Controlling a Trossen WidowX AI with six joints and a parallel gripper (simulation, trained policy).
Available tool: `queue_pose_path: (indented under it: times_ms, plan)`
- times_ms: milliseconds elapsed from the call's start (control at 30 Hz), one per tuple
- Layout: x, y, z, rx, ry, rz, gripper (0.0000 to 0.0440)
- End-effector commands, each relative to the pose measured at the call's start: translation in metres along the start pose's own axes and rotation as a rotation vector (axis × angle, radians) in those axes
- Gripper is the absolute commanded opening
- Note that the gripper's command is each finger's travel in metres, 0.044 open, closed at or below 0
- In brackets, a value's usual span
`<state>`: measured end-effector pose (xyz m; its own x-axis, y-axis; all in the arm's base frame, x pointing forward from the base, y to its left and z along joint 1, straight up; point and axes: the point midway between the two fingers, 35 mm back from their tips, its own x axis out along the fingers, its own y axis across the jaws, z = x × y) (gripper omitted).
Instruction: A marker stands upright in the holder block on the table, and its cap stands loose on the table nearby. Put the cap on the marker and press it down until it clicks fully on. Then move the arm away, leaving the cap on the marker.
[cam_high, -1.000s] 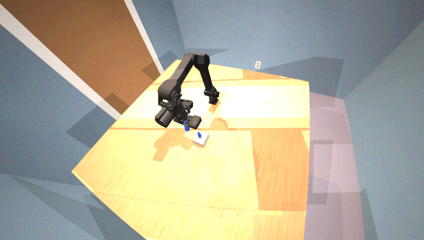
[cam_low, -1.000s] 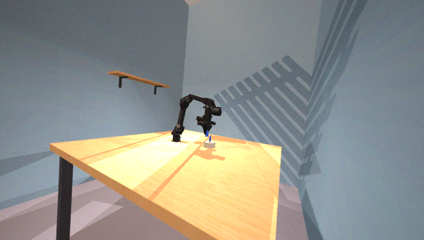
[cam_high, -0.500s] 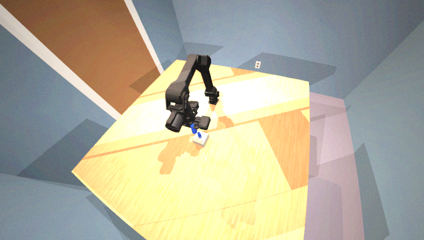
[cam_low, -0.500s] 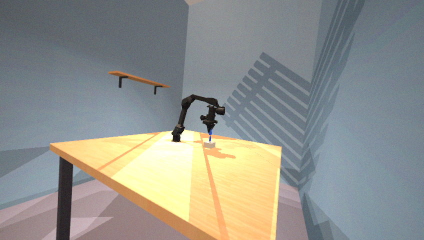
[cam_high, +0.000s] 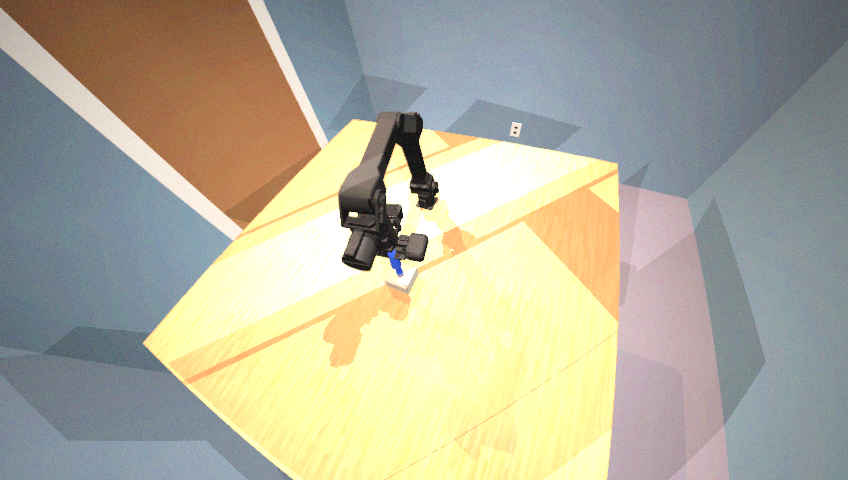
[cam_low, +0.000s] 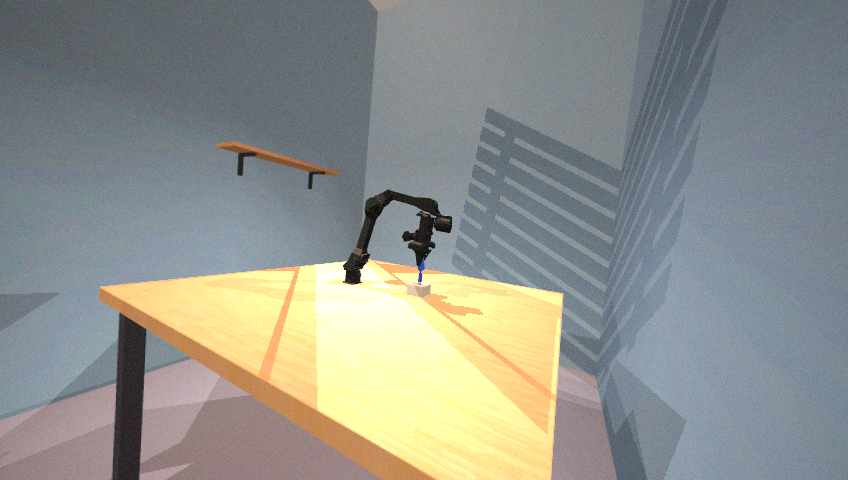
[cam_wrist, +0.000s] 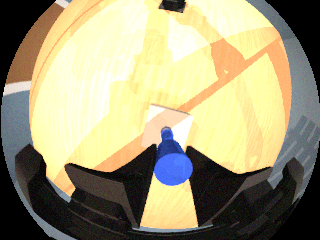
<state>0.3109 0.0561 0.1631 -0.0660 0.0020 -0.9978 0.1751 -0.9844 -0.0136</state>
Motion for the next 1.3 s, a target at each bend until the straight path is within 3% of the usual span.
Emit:
queue_pose_path:
  times_ms: [0, 833, 900, 1267]
  plan:
    - [0.006, -0.001, 0.001, 0.001, -0.014, -0.004, 0.0000]
    - [0.065, 0.001, 0.001, -0.094, -0.083, -0.024, 0.0011]
    - [0.067, 0.001, 0.001, -0.096, -0.087, -0.022, 0.0063]
    - [0.071, 0.001, 0.006, -0.107, -0.106, -0.025, 0.0117]
